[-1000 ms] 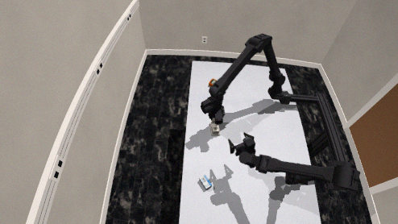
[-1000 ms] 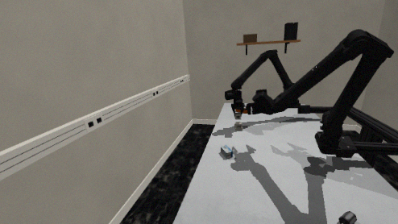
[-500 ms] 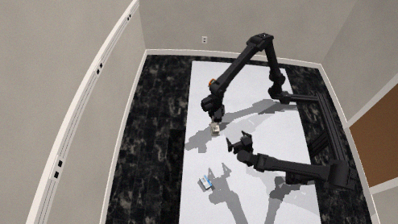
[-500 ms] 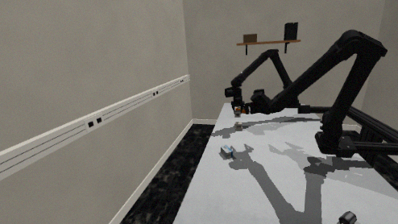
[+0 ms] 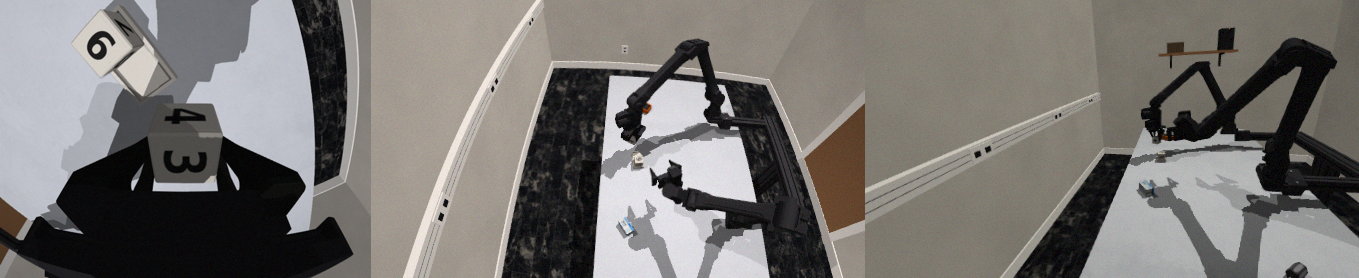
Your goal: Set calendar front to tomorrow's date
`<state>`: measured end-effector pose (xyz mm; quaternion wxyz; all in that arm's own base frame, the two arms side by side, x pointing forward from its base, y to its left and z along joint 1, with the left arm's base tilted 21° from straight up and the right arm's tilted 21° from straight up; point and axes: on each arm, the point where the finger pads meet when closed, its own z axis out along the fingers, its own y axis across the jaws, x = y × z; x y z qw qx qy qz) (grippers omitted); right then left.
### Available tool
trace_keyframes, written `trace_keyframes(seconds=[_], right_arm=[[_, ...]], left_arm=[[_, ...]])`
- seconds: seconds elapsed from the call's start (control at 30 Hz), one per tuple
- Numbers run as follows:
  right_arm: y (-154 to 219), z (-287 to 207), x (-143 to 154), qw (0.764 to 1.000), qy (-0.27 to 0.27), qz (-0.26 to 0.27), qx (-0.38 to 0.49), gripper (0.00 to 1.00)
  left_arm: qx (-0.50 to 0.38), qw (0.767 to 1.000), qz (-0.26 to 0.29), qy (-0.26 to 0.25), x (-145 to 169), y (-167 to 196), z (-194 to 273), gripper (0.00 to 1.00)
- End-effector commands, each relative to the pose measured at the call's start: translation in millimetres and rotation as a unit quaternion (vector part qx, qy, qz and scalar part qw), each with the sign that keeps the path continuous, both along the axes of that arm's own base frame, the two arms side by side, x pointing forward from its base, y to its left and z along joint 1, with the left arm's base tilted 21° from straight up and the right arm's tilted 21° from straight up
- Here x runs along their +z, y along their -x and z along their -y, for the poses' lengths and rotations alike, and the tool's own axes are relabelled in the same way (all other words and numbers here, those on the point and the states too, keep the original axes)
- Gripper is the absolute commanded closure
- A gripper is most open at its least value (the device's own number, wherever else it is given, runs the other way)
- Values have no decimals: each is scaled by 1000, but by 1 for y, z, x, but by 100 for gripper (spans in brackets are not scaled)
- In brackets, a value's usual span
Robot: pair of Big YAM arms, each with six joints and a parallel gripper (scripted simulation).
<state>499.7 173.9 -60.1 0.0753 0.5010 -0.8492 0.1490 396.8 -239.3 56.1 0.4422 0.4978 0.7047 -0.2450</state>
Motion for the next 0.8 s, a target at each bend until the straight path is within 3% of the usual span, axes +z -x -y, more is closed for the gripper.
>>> trace_keyframes(seconds=[0.0, 0.3, 0.77], right_arm=[[-4, 19, 4, 986, -4, 63, -157, 60], [-7, 34, 6, 958, -9, 105, -265, 60], [-3, 70, -3, 847, -10, 185, -498, 60]], left_arm=[[-37, 999, 35, 5, -3, -41, 43, 0], [-63, 997, 32, 3, -31, -54, 71, 0], [-100, 995, 27, -1, -79, -65, 113, 0]])
